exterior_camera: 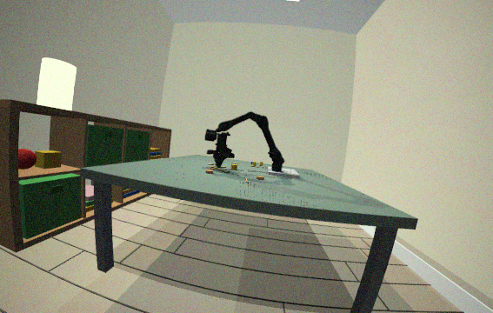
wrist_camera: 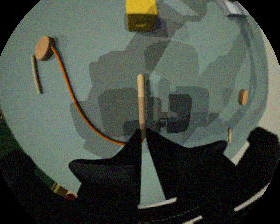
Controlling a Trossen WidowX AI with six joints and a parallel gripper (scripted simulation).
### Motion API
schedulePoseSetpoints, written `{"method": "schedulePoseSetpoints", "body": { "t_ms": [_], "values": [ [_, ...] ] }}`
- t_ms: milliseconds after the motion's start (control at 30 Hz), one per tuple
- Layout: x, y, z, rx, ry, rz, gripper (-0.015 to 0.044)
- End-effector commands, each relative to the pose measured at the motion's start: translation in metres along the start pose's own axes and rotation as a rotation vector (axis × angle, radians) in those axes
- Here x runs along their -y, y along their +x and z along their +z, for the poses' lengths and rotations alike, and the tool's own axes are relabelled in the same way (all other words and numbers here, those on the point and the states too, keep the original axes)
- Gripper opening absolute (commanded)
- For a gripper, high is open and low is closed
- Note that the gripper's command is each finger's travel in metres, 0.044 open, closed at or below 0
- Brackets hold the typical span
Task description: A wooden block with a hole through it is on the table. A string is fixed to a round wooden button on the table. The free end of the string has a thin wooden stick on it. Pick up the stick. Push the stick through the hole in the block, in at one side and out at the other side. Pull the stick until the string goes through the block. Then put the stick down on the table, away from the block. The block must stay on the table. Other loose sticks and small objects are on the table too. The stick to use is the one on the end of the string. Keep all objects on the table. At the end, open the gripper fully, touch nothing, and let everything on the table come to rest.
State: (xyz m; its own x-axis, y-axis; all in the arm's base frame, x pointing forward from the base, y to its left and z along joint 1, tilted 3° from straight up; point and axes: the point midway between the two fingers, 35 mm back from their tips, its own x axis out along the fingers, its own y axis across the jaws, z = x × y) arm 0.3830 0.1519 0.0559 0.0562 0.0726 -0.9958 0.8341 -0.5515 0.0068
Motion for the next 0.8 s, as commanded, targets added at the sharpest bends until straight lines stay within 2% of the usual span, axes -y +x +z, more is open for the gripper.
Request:
{"method": "schedulePoseSetpoints", "body": {
  "t_ms": [0, 767],
  "values": [
    [0.000, -0.001, 0.005, -0.003, -0.002, -0.001, 0.0000],
    [0.000, 0.000, 0.035, -0.001, -0.003, -0.001, 0.0000]
  ]
}}
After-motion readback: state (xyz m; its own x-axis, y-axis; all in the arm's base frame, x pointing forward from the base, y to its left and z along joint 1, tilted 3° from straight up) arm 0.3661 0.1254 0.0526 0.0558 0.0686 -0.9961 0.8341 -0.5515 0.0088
